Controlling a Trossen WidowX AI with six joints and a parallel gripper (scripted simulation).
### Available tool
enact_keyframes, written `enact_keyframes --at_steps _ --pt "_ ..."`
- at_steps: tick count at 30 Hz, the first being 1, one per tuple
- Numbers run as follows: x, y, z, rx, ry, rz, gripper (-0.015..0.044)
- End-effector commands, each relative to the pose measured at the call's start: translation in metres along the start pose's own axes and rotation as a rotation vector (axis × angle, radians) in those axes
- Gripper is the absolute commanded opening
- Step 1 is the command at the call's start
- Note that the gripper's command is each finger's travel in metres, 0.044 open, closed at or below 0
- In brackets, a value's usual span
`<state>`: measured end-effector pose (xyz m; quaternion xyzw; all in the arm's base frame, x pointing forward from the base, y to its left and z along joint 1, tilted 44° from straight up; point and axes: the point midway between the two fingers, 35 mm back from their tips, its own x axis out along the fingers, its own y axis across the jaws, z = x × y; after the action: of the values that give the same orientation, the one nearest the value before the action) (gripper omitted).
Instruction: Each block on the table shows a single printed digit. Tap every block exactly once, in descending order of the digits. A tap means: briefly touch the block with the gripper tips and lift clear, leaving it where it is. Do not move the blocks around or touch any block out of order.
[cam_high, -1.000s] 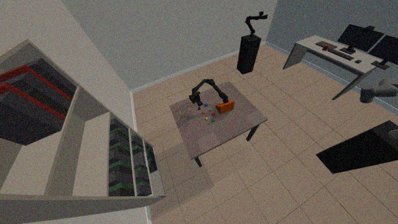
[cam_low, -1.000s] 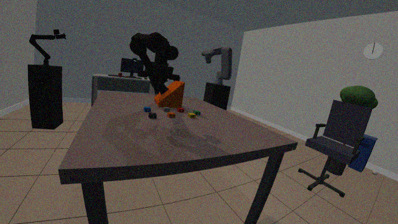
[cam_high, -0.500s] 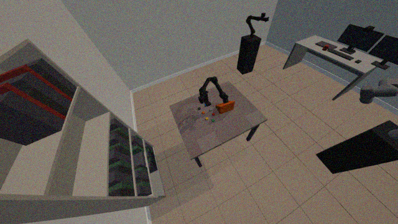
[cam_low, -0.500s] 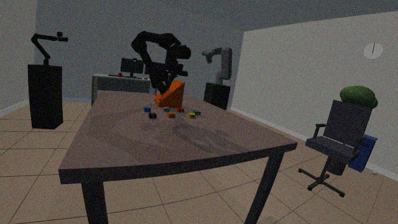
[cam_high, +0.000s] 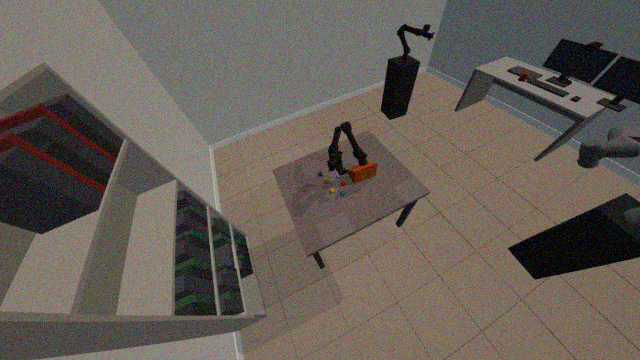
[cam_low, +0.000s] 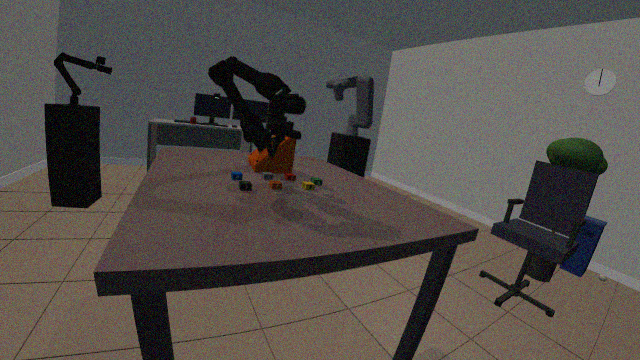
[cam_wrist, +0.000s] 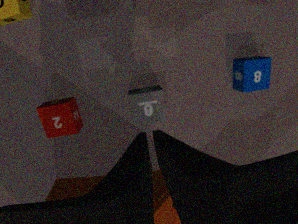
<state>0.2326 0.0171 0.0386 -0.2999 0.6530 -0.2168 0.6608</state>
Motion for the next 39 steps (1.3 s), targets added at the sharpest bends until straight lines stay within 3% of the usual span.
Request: enact_keyframes --at_steps 1,31,35,39 --pt "0.033 -0.003 -0.007 -0.004 0.012 -0.013 0.0020" --pt "0.063 -0.004 -0.008 -0.004 0.012 -0.015 0.0020" --pt "0.035 -0.003 -0.007 -0.004 0.012 -0.013 0.0020" --pt "0.033 -0.003 -0.007 -0.004 0.012 -0.013 0.0020"
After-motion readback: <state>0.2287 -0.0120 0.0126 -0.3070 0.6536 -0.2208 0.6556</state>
